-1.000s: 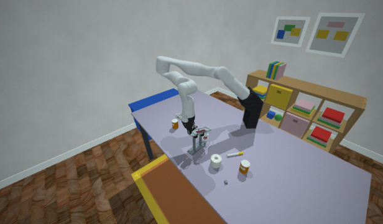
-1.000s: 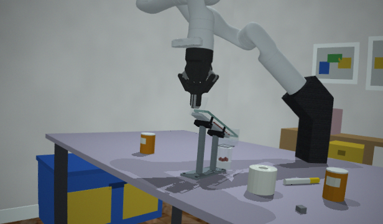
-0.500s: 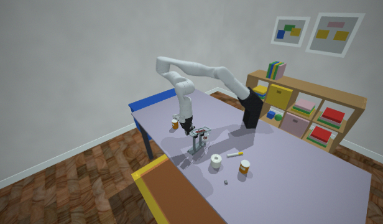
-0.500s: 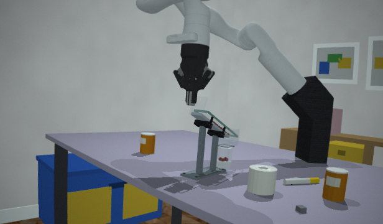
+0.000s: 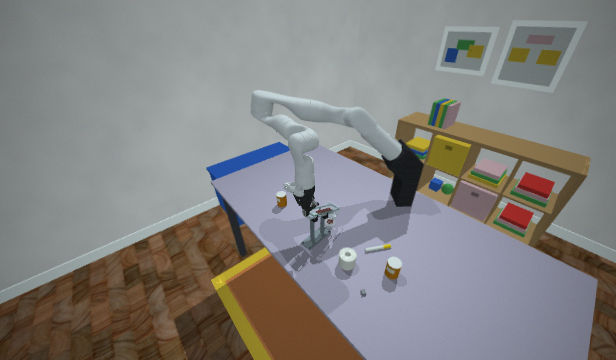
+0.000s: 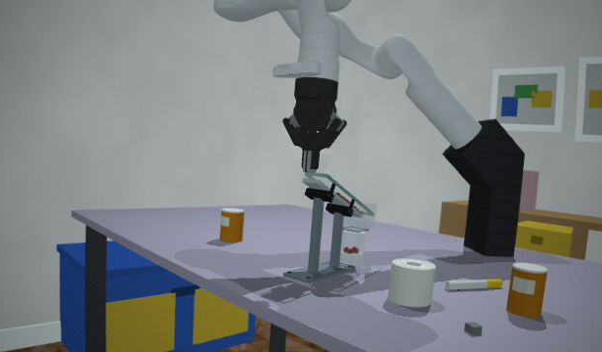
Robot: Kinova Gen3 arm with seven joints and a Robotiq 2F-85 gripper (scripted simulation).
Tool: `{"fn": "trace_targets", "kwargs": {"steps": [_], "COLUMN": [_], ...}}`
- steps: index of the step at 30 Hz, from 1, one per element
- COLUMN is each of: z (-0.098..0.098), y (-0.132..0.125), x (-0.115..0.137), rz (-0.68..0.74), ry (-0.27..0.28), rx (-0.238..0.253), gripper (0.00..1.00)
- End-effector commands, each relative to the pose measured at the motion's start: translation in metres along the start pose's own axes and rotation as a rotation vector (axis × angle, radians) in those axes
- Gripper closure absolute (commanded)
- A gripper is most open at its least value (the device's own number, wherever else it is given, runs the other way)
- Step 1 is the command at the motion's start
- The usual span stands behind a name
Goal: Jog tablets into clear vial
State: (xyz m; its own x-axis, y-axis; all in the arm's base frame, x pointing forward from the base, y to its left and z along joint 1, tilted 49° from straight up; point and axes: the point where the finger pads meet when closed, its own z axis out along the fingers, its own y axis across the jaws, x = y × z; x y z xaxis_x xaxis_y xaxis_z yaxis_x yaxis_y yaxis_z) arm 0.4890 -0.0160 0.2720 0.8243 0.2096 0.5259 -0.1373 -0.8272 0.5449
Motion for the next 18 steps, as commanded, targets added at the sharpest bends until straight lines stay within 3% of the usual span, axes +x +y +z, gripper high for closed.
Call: {"fn": "trace_targets", "kwargs": {"steps": [1, 8, 18], "z": [0.004, 0.004, -0.009], "y": [0.002, 0.002, 0.002], "x": [-0.009, -0.010, 0.021], "rz": [-0.005, -0.005, -0.005], "ry": [-0.011, -0.011, -0.012], "rx": [-0.005, -0.005, -0.005], "gripper": [1.00, 1.00, 1.00]}}
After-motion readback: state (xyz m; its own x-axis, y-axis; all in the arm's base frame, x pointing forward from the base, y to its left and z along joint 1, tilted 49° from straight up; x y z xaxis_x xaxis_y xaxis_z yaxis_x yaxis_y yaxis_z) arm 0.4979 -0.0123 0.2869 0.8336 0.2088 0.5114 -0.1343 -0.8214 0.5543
